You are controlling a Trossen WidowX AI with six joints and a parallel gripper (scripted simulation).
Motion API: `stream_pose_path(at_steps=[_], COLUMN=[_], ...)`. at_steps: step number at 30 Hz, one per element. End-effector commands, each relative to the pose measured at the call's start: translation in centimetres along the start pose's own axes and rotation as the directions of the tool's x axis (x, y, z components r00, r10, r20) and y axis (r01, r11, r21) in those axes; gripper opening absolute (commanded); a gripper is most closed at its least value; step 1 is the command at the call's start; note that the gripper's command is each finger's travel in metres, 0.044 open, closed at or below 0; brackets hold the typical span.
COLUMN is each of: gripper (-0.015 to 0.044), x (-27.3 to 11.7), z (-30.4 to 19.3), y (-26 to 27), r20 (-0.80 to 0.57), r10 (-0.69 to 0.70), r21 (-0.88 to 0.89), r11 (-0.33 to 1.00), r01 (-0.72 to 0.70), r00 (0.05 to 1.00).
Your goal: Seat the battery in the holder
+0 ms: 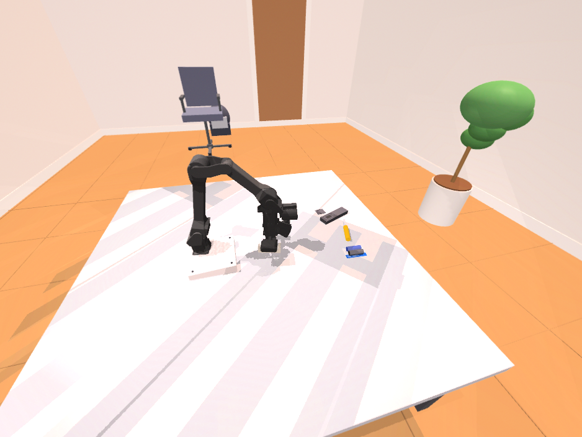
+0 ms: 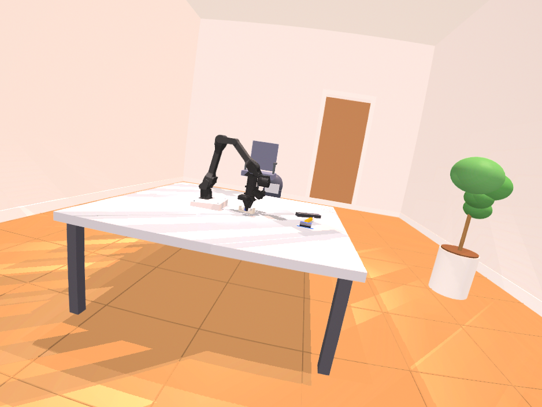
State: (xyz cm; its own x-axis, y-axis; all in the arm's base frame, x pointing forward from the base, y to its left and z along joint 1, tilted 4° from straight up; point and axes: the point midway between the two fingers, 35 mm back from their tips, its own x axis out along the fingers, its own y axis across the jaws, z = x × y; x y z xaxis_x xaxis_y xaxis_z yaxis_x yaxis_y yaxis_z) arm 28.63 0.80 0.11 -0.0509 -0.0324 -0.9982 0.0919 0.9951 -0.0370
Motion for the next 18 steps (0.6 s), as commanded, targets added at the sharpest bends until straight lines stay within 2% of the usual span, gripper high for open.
stream_pose_path(at_steps=[1,12,16,18], gripper=[0.0064,0.0064,0.0166,0.0166], x=[0.04,0.03,0.03,-0.02], z=[0.28,0.33,0.33,0.33], y=[0.03,0.04,0.04,0.04], r20=[-0.006,-0.007,-0.007,-0.007], r10=[0.0,0.0,0.0,0.0], r21=[-0.006,-0.006,-0.006,-0.006], r11=[1.0,1.0,1.0,1.0], r01=[0.0,0.0,0.0,0.0], r00=[1.0,1.0,1.0,1.0])
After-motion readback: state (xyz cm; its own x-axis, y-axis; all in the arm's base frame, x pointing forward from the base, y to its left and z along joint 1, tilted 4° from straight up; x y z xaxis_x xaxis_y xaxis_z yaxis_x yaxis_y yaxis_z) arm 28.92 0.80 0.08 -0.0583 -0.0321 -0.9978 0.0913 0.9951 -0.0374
